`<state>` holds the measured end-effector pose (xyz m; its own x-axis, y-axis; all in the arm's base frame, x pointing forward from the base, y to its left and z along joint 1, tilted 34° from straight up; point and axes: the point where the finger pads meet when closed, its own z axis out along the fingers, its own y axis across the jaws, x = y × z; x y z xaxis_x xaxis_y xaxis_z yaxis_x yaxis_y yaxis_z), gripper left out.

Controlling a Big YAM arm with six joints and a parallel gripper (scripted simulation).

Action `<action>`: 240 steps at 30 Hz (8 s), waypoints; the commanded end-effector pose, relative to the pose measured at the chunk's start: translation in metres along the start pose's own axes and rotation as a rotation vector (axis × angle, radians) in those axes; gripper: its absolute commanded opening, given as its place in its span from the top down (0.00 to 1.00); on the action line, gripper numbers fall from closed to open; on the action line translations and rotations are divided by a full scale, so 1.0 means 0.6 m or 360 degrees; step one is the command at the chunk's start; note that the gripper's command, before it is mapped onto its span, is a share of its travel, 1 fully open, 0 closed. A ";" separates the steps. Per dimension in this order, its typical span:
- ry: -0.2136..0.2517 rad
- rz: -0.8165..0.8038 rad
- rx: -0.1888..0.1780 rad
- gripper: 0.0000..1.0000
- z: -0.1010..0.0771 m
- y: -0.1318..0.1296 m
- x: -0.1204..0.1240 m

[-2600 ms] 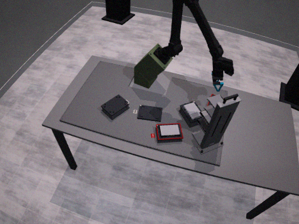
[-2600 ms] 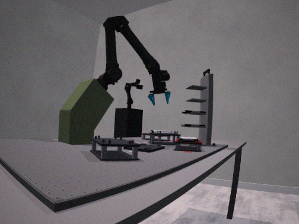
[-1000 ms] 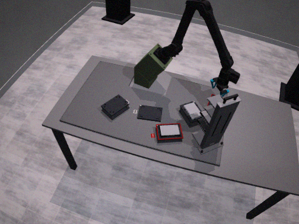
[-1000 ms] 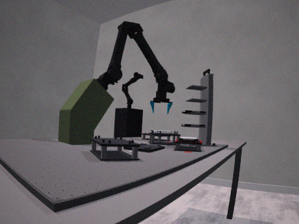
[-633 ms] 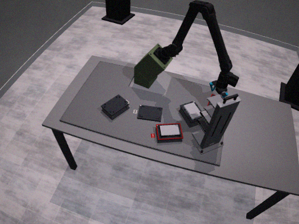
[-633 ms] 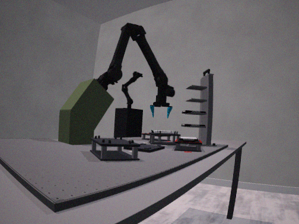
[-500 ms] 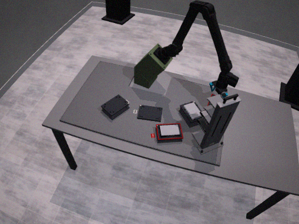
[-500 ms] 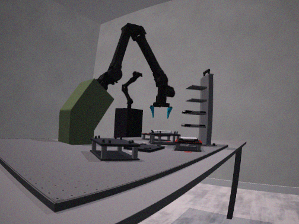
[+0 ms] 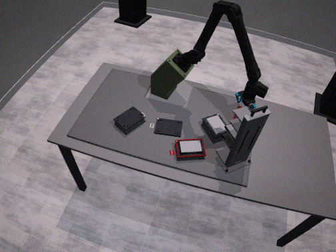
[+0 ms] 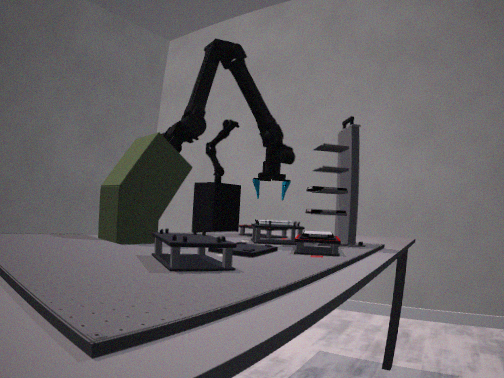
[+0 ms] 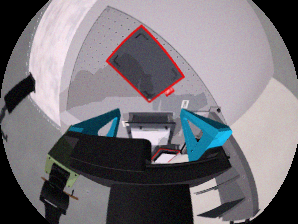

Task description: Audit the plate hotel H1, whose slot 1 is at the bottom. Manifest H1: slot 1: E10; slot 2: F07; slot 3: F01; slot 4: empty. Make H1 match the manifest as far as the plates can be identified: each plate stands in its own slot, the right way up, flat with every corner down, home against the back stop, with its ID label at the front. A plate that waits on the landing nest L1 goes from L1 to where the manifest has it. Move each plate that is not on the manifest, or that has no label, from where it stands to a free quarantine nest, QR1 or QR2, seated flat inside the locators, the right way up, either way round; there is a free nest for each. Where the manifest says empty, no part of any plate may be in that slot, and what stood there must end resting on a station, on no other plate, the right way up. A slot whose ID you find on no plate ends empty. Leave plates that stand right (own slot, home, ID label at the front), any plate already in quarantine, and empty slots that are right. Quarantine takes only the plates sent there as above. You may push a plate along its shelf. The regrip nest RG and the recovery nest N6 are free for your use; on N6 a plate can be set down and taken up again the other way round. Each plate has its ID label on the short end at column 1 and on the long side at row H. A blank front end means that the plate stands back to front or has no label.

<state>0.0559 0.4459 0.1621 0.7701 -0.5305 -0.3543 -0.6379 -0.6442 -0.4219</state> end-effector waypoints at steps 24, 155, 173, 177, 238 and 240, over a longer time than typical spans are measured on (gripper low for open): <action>-0.0013 0.0015 0.0017 0.00 0.061 -0.002 -0.006; -0.0059 -0.0013 0.0098 0.00 -0.107 -0.038 -0.023; -0.0057 -0.0008 0.0108 0.00 -0.183 -0.038 -0.020; -0.0065 -0.0022 0.0103 0.00 -0.192 -0.034 -0.026; -0.0026 0.2003 0.0038 0.00 -0.150 -0.013 0.295; -0.0046 0.2035 0.0030 0.00 -0.151 -0.017 0.278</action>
<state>0.1913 0.3039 0.1739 -0.3315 -0.7859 -0.5220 -0.9434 0.2777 0.1811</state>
